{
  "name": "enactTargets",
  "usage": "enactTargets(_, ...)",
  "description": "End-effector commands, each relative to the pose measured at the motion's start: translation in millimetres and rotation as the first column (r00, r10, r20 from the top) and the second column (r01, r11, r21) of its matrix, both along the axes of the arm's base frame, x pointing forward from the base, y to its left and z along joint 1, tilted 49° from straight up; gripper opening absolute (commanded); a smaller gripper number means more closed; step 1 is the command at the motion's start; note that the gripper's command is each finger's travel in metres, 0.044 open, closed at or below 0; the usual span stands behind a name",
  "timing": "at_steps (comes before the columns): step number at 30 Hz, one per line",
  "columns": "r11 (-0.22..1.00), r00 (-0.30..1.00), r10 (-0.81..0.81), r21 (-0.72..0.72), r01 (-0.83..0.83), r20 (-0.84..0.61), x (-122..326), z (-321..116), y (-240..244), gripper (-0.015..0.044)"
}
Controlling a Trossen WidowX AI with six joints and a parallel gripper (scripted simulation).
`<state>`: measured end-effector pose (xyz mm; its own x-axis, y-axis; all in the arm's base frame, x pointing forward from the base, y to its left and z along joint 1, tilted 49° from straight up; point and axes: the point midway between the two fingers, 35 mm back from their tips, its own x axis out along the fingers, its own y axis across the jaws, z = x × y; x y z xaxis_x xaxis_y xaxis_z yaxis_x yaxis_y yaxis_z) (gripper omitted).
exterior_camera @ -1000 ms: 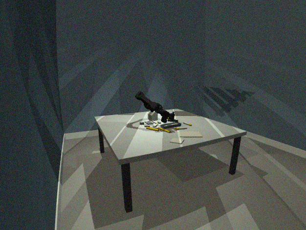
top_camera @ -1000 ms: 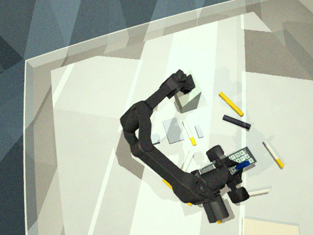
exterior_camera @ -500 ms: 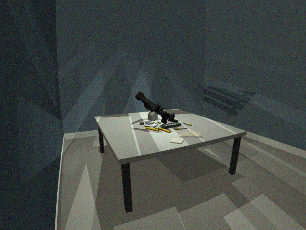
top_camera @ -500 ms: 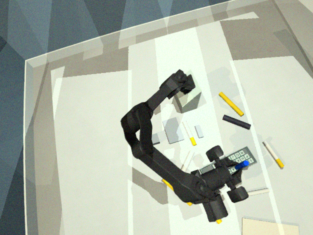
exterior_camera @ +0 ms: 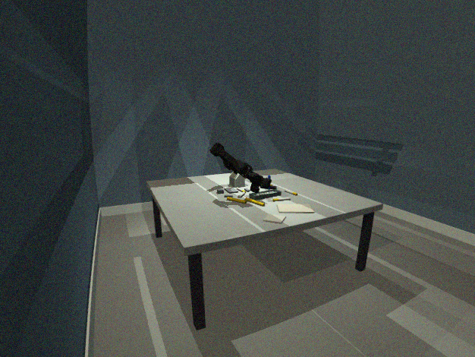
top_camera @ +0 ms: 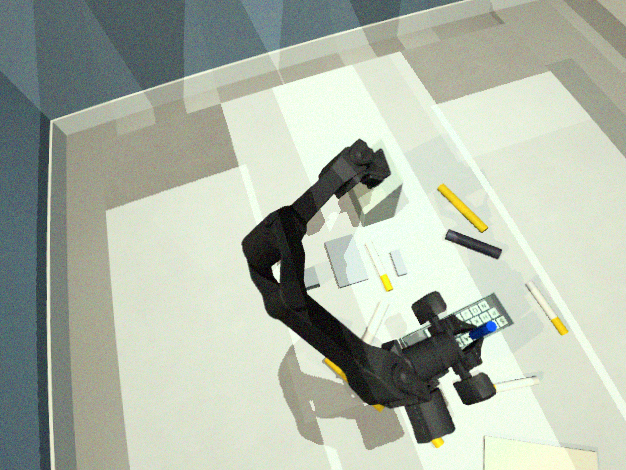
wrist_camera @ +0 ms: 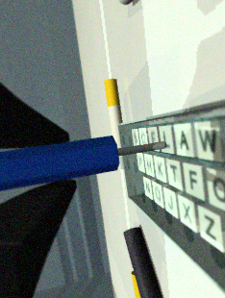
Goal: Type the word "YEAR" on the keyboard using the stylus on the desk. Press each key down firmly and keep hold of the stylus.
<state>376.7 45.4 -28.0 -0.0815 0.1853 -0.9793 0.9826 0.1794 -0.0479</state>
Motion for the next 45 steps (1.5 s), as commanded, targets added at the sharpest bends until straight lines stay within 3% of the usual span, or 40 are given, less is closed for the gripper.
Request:
enactTargets(1, 1.000, 1.000, 0.006, -0.004, -0.006, -0.002, -0.9, -2.4, -2.0, 0.0081)
enactTargets(45, 1.000, 1.000, 0.006, -0.005, -0.006, -0.002, 0.1, -9.0, -9.5, 0.0081)
